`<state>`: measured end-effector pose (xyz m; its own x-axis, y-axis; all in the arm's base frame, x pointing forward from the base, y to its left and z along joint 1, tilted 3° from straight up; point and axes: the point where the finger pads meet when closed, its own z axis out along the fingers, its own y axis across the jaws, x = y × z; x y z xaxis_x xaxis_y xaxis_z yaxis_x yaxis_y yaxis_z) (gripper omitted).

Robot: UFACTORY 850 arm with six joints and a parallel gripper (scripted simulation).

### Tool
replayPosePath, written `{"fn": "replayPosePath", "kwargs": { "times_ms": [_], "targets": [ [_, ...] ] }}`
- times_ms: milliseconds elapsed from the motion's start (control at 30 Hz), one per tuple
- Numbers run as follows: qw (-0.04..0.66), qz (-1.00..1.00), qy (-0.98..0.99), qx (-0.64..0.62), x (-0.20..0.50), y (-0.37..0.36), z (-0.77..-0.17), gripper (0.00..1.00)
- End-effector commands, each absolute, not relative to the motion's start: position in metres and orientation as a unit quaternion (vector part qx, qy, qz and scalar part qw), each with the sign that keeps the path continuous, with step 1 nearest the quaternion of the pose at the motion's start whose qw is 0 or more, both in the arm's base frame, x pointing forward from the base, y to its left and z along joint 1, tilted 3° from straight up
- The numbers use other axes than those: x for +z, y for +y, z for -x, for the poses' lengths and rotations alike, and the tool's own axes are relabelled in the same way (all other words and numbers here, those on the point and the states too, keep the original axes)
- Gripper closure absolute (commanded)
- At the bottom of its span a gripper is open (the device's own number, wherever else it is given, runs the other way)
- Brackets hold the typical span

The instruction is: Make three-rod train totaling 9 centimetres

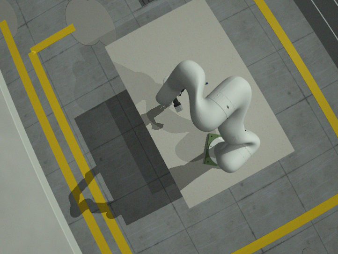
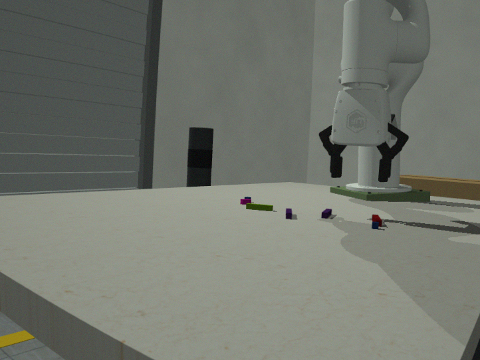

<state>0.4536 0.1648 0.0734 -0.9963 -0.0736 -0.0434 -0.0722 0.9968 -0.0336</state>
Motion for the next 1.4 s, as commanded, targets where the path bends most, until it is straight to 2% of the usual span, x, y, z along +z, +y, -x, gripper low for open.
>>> {"fn": "replayPosePath", "kwargs": {
  "times_ms": [0,667,1367],
  "targets": [
    [0.024,-0.006,1.0,-0.015,0.074,0.169,-0.459,0.0],
    [0.027,-0.329,0.944,-0.006,0.075,0.205,-0.49,0.0],
    [0.027,-0.339,0.94,-0.005,0.075,0.206,-0.491,0.0]
  ]
}}
